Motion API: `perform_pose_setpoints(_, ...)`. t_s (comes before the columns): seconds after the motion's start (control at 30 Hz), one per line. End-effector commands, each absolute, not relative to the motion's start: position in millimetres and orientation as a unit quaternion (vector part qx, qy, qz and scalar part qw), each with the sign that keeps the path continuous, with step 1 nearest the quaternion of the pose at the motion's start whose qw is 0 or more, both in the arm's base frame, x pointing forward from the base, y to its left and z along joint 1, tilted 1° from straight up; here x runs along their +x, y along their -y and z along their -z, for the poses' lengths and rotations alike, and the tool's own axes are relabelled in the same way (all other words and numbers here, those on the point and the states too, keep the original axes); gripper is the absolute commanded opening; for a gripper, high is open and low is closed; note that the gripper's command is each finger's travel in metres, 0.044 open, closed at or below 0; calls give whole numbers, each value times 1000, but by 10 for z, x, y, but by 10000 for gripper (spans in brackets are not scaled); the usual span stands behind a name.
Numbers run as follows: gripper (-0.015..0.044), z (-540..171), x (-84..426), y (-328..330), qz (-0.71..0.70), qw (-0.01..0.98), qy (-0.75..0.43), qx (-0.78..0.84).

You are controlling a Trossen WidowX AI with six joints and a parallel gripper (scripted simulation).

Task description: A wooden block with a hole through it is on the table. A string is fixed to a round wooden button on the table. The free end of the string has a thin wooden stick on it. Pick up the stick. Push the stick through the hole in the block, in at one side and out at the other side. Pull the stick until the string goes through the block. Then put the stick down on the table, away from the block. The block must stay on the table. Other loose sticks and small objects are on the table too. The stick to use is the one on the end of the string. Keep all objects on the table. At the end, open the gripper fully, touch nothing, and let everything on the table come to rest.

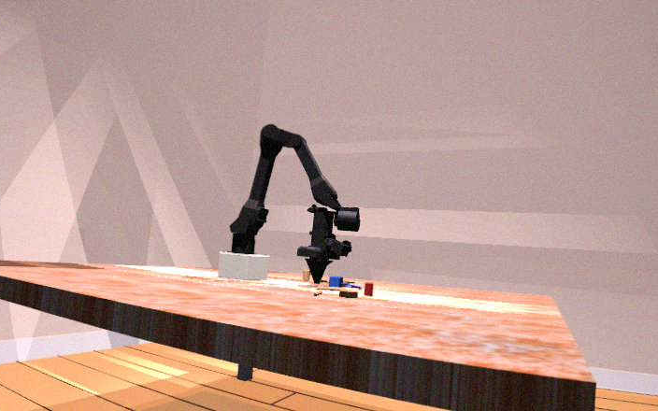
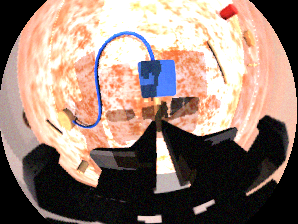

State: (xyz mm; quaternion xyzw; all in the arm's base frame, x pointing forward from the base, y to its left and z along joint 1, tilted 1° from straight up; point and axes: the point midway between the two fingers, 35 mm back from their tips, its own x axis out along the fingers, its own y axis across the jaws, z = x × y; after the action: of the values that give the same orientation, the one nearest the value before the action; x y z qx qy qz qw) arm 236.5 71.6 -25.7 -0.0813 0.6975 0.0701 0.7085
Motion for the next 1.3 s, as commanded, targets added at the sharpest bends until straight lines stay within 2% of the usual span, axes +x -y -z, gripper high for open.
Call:
perform_pose_setpoints(0.0,0,241,2305,-703,-70,709,-697,-81)
perform_pose_setpoints(1.27,0,251,1822,-583,-73,708,-698,-85)
